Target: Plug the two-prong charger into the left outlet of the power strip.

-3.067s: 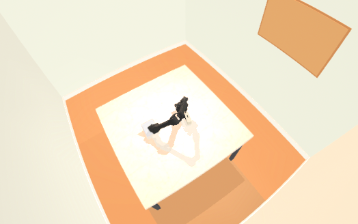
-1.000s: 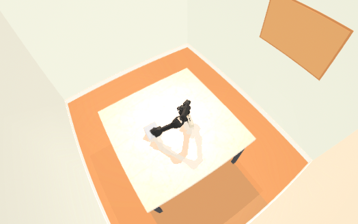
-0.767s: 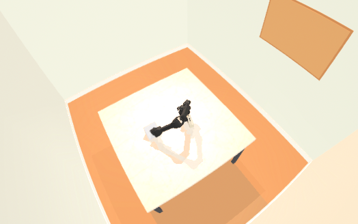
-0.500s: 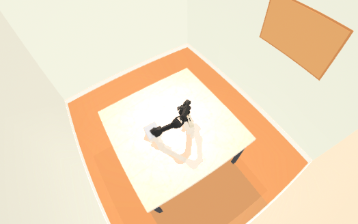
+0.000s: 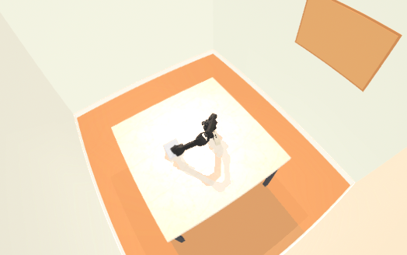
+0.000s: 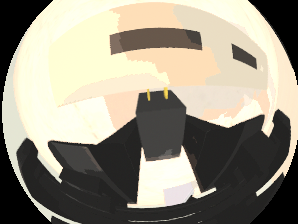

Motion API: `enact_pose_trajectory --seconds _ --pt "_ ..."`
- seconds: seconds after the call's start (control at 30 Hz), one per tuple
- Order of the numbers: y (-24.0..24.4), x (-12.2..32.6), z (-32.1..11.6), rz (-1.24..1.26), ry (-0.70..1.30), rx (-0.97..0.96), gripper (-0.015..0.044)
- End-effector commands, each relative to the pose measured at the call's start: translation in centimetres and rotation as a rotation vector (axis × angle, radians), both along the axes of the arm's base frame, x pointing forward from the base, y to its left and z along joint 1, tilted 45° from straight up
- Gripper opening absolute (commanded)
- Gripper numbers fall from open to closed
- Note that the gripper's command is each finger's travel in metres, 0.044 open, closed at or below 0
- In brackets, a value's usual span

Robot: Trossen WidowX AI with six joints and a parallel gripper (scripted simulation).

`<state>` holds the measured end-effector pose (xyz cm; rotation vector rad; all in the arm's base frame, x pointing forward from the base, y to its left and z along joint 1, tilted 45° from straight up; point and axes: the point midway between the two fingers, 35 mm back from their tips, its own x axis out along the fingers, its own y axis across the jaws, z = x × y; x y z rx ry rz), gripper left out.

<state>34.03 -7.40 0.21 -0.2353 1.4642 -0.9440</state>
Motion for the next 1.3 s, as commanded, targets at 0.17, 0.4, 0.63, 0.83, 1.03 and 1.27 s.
enact_pose_trajectory --seconds 0.17,0.4,0.63,0.83,1.03,1.27 --pt "-0.09 0.32 0.18 0.004 -0.002 -0.003 0.0000" --pt "-0.13 0.43 0.20 0.004 -0.002 -0.003 0.0000" --pt "-0.17 0.53 0.23 0.004 -0.002 -0.003 0.0000" --pt "-0.20 0.62 0.25 0.004 -0.002 -0.003 0.0000" --pt "-0.24 0.71 0.27 0.004 -0.002 -0.003 0.0000" --pt "-0.27 0.81 0.30 0.004 -0.002 -0.003 0.0000"
